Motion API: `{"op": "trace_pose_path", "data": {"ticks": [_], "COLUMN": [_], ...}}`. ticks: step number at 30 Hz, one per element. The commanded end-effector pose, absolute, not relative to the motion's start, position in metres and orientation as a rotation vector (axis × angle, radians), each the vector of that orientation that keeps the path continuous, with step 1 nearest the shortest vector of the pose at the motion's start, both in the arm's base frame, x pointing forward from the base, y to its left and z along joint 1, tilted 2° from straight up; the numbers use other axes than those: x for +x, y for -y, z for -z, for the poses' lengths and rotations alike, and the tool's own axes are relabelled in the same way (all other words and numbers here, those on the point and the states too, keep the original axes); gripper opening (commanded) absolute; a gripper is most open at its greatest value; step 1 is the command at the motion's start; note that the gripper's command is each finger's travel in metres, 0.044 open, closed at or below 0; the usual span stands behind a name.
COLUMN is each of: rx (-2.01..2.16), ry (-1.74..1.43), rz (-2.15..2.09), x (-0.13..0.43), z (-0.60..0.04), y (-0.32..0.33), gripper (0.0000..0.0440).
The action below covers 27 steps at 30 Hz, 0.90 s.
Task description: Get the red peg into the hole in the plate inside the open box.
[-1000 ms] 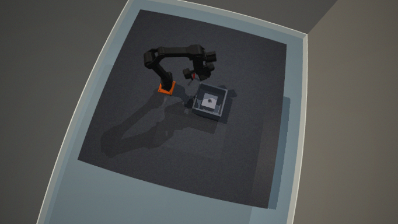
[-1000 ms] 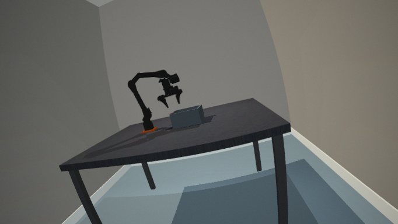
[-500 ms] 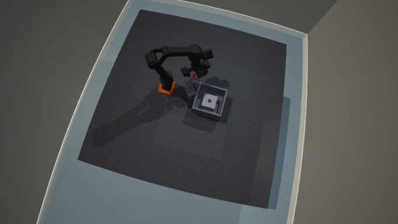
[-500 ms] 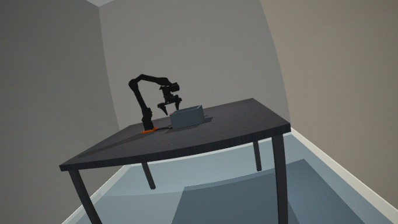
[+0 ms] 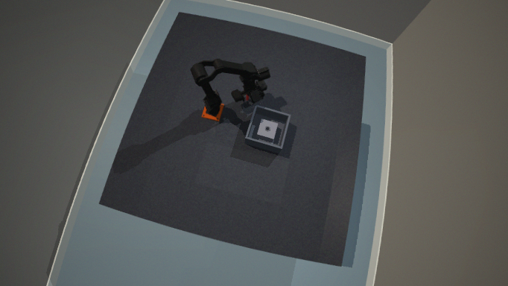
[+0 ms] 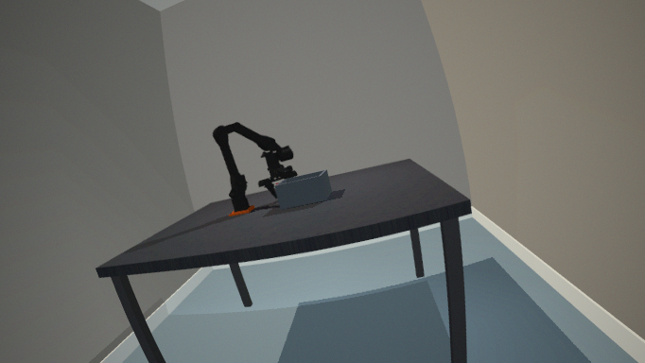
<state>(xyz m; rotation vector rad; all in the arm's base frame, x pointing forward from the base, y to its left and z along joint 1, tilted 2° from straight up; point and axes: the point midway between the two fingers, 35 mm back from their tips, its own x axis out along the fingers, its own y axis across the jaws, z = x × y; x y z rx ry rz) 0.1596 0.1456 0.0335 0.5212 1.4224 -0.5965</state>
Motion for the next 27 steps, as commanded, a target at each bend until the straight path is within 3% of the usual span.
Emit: {"op": "trace_pose_path", "data": {"ticks": [1,7,10,14,27], "rx": [0.505,0.491,0.483,0.474,0.535], "ry": [-1.442,-1.458,-1.464,-1.418,-1.278], "rz": [0.608,0.639,0.649,0.630,0.618], "x": [0.157,0.156,0.157,0.168,0.201], "z": [-0.026,-0.022,-0.021,-0.037,-0.103], "y": [-0.144,-0.143,-0.144,-0.142,-0.134], "gripper": [0.0232,0.0077,0.0020,0.0000,0.0000]}}
